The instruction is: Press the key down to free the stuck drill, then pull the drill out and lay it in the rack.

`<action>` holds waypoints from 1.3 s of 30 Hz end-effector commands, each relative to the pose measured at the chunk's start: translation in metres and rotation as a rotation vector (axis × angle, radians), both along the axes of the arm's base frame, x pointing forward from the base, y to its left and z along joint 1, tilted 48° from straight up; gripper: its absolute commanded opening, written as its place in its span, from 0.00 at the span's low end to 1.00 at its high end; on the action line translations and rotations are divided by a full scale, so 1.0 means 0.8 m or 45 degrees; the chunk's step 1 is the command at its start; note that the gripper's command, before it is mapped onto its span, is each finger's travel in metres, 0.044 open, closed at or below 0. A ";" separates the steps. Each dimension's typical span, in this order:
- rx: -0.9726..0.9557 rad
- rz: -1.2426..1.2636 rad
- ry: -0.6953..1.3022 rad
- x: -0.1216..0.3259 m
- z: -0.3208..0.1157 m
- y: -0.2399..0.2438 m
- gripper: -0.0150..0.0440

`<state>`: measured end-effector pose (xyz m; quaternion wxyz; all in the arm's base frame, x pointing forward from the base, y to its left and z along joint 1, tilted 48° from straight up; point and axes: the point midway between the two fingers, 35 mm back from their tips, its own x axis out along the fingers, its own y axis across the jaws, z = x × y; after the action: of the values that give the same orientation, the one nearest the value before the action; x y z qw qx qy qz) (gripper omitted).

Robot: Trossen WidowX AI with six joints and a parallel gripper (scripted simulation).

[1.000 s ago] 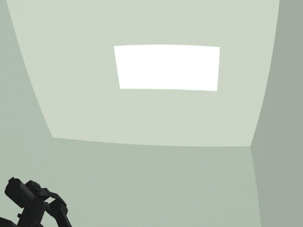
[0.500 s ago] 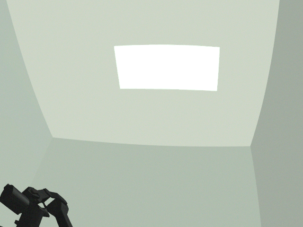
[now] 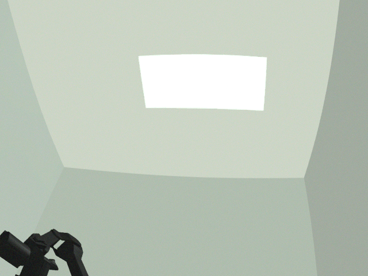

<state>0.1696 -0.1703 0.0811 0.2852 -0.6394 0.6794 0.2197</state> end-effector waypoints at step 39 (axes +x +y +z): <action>0.011 0.006 0.006 0.003 0.062 0.070 1.00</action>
<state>0.1718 -0.1220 0.1216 0.2870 -0.6393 0.6764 0.2268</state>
